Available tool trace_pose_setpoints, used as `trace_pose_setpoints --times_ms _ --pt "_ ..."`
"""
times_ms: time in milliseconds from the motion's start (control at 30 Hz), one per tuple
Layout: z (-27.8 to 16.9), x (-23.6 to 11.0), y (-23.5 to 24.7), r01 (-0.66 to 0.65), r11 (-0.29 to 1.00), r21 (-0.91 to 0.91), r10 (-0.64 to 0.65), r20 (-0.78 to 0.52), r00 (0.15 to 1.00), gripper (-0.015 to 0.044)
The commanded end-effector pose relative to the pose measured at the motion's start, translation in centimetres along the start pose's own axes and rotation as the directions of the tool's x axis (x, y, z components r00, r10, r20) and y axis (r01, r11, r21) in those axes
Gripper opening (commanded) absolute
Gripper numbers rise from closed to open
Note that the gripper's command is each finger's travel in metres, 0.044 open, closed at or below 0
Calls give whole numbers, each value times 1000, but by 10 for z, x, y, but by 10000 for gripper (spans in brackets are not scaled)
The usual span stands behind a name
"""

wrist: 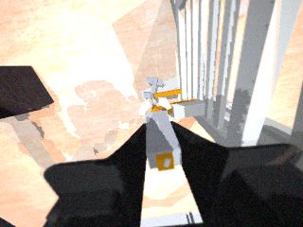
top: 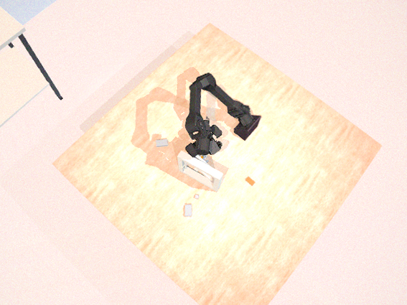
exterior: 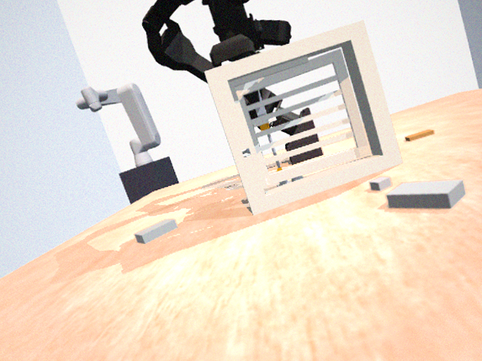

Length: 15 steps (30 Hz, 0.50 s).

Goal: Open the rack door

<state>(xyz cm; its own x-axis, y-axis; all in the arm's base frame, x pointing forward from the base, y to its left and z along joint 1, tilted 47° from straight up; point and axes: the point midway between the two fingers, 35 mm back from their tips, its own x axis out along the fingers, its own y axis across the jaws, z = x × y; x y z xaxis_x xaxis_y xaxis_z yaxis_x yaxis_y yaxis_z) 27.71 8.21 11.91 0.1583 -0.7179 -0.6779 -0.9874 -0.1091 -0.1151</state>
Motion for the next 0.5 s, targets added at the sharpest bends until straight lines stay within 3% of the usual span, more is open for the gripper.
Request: trace_pose_setpoints --times_ms 0,467 --pt "3 0 6 4 996 86 -4 6 1000 12" --pt "14 0 32 1 955 297 -3 7 1000 12"
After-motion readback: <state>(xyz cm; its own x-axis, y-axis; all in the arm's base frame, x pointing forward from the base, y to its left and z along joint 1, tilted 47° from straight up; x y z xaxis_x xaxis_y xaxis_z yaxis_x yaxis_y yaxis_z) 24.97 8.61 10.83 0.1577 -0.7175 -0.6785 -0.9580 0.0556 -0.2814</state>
